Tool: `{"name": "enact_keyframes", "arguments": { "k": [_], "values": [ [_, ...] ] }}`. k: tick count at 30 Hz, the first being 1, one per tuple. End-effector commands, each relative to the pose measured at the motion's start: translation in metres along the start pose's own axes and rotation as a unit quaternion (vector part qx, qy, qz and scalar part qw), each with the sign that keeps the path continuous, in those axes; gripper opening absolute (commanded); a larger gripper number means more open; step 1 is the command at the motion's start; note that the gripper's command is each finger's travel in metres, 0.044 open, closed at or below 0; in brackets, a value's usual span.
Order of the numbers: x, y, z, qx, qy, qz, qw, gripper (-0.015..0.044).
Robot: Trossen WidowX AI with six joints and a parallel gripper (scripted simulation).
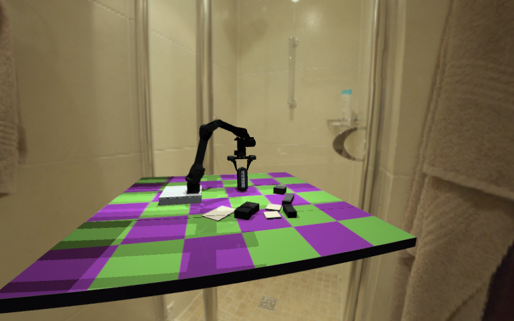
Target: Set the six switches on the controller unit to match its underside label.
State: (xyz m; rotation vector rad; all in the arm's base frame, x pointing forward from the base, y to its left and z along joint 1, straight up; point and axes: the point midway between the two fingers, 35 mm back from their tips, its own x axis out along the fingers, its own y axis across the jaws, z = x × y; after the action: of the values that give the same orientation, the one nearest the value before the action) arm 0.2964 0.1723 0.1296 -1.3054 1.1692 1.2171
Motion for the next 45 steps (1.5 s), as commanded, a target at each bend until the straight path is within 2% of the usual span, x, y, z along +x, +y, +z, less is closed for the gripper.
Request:
{"name": "enact_keyframes", "arguments": {
  "k": [1,45],
  "values": [
    [0.005,0.0,0.004,0.001,-0.006,0.005,1.0,0.0338],
    [0.016,0.0,0.037,0.001,-0.025,0.005,1.0,0.0338]
  ]
}}
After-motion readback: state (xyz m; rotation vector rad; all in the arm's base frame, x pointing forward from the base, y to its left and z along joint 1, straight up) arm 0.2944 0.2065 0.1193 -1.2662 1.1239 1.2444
